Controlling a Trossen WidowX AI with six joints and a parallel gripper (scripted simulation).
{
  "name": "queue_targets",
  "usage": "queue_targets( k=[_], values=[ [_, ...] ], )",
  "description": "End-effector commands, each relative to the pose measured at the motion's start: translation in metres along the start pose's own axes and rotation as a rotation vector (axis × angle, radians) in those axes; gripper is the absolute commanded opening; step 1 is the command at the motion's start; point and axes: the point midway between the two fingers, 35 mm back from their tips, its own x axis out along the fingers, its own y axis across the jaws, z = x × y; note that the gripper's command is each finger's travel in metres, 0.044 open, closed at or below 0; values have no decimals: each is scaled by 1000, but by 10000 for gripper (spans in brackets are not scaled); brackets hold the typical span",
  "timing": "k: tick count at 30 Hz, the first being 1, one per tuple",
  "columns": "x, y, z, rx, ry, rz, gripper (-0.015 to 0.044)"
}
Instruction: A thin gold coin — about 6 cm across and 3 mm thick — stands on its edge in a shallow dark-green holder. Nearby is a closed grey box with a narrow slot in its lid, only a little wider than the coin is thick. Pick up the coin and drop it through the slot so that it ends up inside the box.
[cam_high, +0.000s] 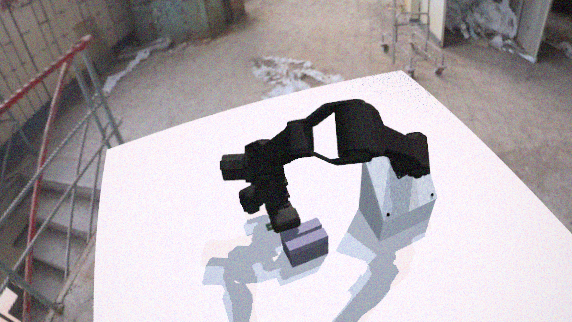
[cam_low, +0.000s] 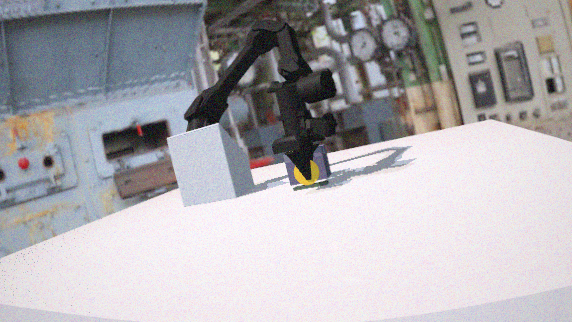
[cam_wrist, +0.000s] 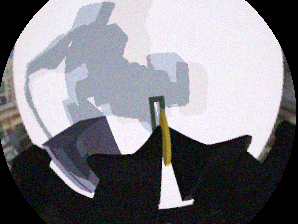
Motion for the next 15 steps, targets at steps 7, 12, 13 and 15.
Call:
queue_targets(
  k=[7, 12, 13, 15],
  values=[
    [-28, -6, 4, -1, -8, -19, 0],
    [-41, -5, 4, -4, -7, -15, 0],
    [-43, -5, 4, -4, -6, -14, 0],
    [-48, -5, 4, -5, -6, -12, 0]
  ],
)
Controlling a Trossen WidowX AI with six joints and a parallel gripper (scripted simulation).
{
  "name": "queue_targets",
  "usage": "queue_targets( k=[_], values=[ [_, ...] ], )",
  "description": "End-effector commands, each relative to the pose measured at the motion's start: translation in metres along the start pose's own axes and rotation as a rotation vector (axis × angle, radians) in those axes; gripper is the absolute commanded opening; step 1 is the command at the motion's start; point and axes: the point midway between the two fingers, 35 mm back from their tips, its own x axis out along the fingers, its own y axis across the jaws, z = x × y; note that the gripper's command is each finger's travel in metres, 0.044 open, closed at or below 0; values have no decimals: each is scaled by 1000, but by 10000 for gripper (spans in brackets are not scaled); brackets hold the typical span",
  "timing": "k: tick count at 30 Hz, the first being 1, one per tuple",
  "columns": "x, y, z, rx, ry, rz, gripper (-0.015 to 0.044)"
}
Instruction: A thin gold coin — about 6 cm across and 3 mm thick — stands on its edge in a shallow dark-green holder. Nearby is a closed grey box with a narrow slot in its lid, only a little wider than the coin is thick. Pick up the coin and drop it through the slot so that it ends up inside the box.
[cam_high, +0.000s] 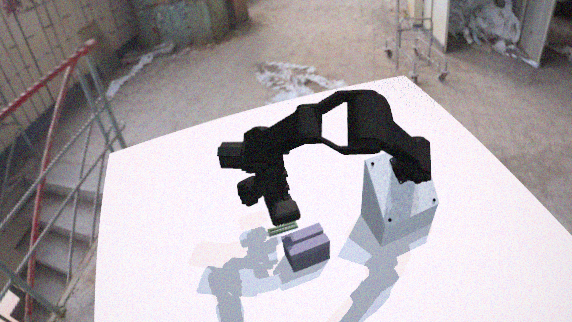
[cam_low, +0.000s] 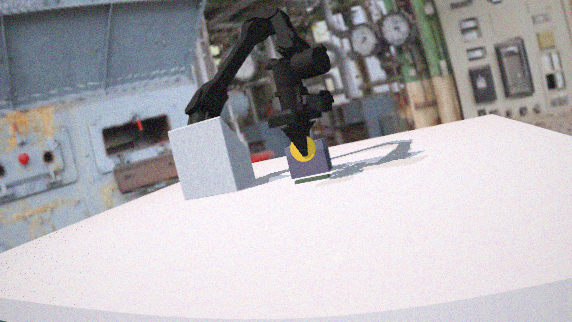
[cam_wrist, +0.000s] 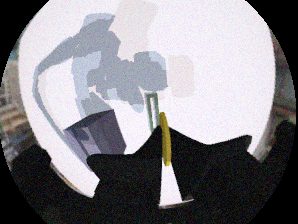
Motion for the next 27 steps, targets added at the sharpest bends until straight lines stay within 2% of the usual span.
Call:
queue_targets(
  k=[1, 15, 27],
  values=[
    [-13, 0, 4, -15, -8, -7, 0],
    [-48, 4, 0, -23, -4, 10, 0],
    [-52, 8, 10, -82, -5, 10, 0]
  ],
)
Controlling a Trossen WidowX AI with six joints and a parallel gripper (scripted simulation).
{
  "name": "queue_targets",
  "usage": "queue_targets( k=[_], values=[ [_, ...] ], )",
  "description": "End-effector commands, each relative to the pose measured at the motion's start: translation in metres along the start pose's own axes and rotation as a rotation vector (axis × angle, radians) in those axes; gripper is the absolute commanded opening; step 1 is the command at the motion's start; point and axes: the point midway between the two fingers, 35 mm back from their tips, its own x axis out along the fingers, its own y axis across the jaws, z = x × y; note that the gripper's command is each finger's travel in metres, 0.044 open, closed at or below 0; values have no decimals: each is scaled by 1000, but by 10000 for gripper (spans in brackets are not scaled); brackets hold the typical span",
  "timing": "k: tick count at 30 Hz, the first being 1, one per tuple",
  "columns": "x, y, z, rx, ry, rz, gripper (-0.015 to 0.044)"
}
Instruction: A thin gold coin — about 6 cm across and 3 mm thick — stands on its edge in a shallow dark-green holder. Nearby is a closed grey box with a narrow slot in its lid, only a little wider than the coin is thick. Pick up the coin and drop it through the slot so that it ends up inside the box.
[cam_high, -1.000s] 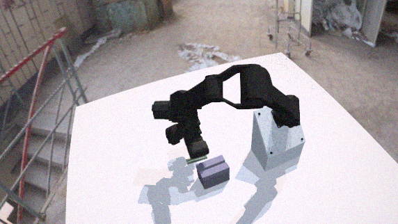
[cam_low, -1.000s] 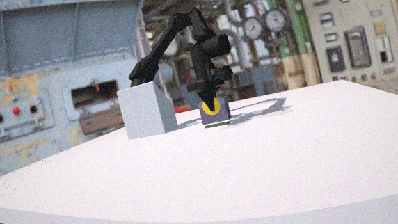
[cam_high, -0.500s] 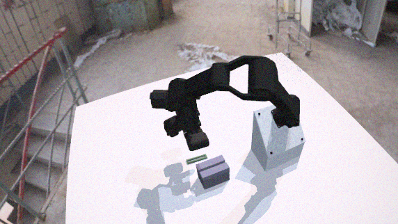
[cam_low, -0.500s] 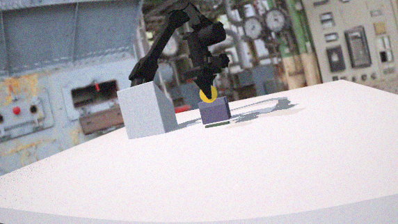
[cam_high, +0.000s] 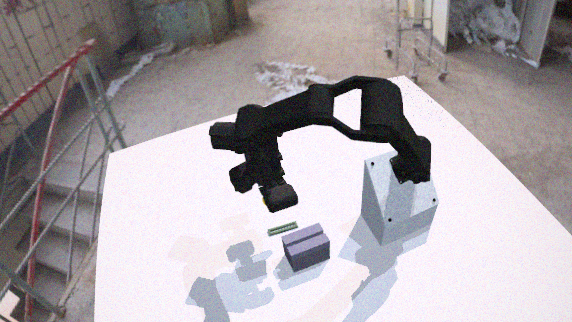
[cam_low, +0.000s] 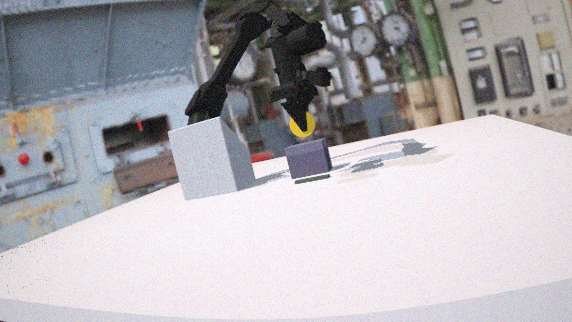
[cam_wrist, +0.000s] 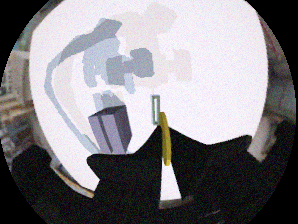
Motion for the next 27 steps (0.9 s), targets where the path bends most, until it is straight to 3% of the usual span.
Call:
queue_targets(
  k=[1, 27],
  values=[
    [0, 5, 2, -11, 3, -2, 0],
    [-1, 72, -14, -10, 4, -1, 0]
  ],
)
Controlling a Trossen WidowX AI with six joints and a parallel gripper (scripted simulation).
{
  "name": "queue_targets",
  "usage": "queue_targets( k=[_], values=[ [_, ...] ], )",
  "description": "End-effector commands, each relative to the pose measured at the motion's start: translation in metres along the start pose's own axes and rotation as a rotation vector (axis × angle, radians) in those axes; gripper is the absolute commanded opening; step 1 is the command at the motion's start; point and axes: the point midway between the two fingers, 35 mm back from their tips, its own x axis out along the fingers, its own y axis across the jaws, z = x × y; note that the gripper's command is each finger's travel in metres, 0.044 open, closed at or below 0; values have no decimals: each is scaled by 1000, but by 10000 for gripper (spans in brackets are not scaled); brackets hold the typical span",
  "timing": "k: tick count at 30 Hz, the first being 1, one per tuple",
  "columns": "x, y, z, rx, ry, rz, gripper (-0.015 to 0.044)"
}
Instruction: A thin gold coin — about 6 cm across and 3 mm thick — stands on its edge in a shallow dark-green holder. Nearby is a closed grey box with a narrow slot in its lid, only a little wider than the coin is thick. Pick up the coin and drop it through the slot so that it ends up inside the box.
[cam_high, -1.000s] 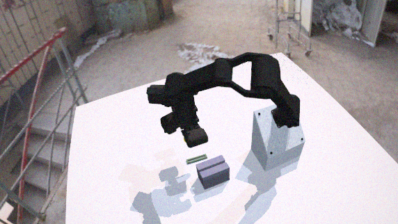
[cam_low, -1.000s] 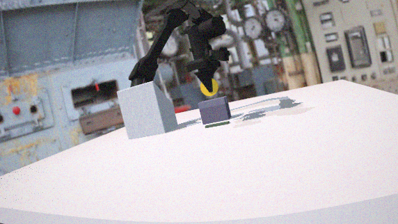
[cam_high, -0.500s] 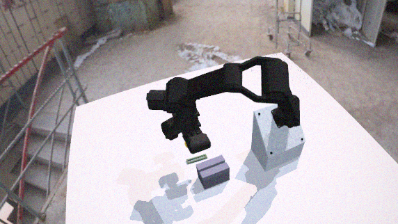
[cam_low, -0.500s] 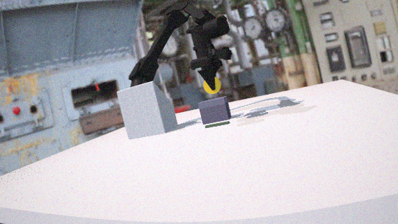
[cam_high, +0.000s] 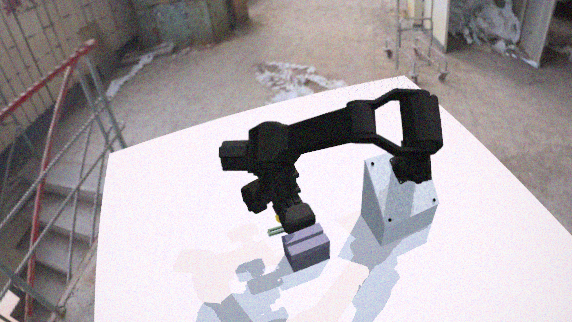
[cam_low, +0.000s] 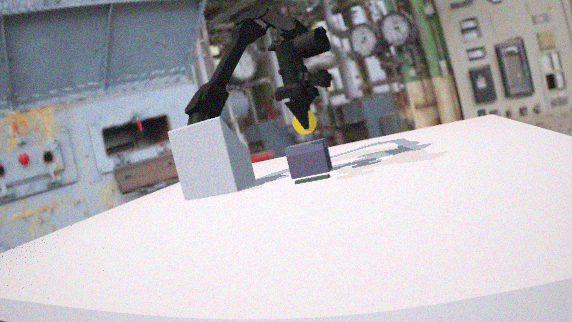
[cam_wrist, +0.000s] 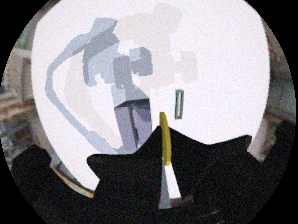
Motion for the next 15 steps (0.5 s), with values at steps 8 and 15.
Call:
queue_targets(
  k=[8, 15],
  values=[
    [1, 28, -12, 3, 1, 9, 0],
    [2, 42, -19, 3, 2, 12, 0]
  ],
)
